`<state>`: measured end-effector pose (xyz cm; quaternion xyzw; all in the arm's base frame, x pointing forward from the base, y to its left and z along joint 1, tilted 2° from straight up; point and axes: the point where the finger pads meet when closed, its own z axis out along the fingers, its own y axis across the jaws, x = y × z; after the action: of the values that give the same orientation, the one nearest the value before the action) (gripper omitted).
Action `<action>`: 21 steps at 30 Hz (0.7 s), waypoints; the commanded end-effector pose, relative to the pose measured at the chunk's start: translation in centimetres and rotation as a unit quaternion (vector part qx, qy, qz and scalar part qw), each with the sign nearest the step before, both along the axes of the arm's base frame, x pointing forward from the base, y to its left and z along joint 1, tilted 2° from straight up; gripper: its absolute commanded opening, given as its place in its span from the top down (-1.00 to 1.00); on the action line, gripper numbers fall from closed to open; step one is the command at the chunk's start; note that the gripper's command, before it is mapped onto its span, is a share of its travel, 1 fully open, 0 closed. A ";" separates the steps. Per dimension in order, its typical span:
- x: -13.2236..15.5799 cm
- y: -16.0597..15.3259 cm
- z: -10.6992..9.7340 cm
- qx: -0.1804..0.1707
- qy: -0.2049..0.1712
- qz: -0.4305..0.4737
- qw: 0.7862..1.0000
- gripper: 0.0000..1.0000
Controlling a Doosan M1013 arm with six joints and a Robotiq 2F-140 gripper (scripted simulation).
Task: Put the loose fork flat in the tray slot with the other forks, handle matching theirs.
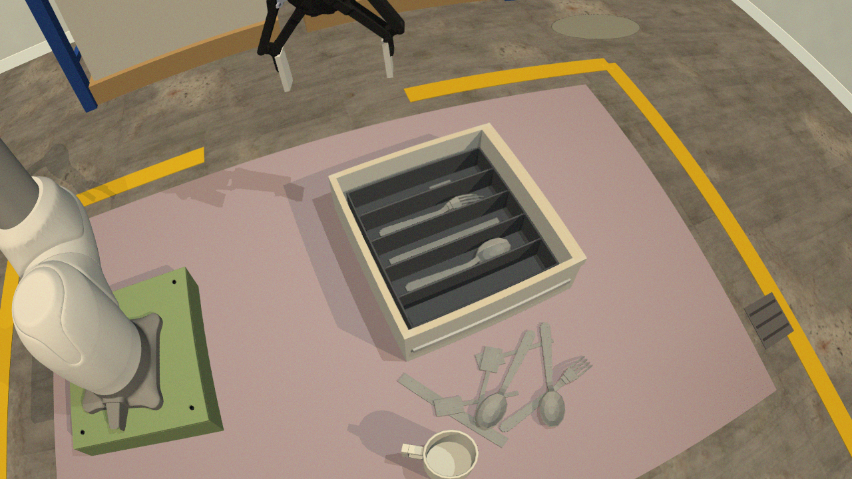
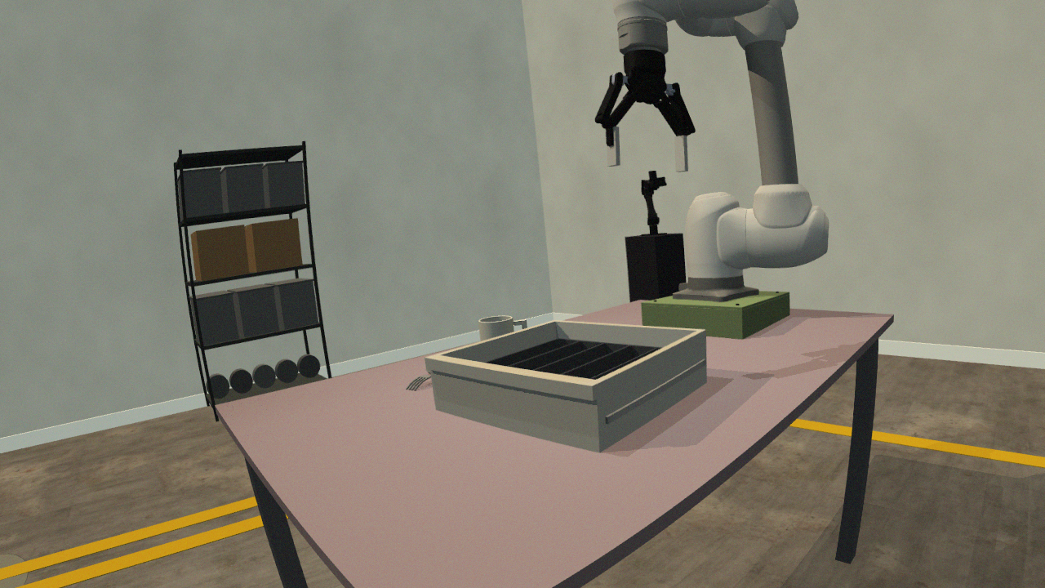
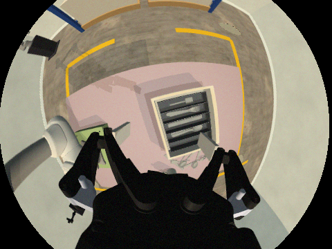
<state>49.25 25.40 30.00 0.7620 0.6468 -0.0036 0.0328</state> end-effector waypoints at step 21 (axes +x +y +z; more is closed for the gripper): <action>1.6 -1.0 -0.7 0.001 0.001 -0.020 1.000 -1.00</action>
<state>49.51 25.12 29.87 0.7644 0.6439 -0.0044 0.0326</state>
